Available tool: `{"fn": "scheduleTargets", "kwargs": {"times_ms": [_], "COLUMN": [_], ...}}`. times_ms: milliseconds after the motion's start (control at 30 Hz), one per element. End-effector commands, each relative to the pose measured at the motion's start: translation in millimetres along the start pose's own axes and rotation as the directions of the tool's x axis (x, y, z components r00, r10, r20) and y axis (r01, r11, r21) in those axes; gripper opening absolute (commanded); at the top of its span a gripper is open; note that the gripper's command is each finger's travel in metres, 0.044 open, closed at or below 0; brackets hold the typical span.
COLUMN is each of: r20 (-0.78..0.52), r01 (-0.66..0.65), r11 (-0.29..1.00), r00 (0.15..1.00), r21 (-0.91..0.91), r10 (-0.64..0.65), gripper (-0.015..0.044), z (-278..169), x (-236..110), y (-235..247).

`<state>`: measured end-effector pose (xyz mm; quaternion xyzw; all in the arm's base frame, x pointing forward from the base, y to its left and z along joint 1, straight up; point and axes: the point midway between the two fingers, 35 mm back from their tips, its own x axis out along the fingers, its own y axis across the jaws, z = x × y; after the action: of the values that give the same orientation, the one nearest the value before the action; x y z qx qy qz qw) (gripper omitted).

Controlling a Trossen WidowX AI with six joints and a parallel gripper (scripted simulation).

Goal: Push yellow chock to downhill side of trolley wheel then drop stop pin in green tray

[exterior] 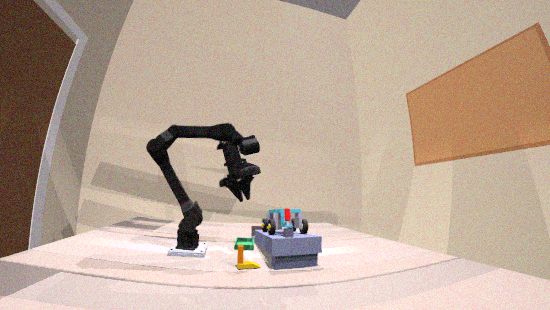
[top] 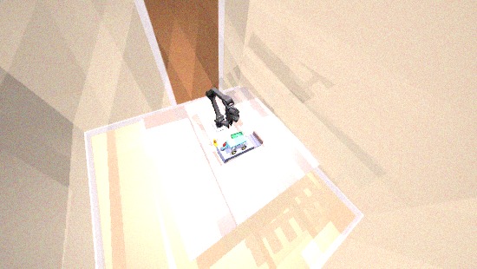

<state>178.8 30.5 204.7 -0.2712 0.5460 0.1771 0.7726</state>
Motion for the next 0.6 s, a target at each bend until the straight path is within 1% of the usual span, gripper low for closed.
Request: {"fn": "scheduleTargets", "kwargs": {"times_ms": [0, 267, 567], "r20": [-0.029, -0.109, -0.181], "r01": [-0.006, -0.060, -0.162], "r11": [0.994, 0.938, 0.809], "r00": [1.000, 0.994, 0.981], "r21": [-0.108, -0.341, -0.565], "r10": [0.003, 0.024, 0.069], "gripper": [0.0190, 0.0190, 0.0190], "z": [-1.7, -14.4, -35.3], "x": [5.1, 19.4, 34.2], "y": [-11.3, -36.3, -63.3]}}
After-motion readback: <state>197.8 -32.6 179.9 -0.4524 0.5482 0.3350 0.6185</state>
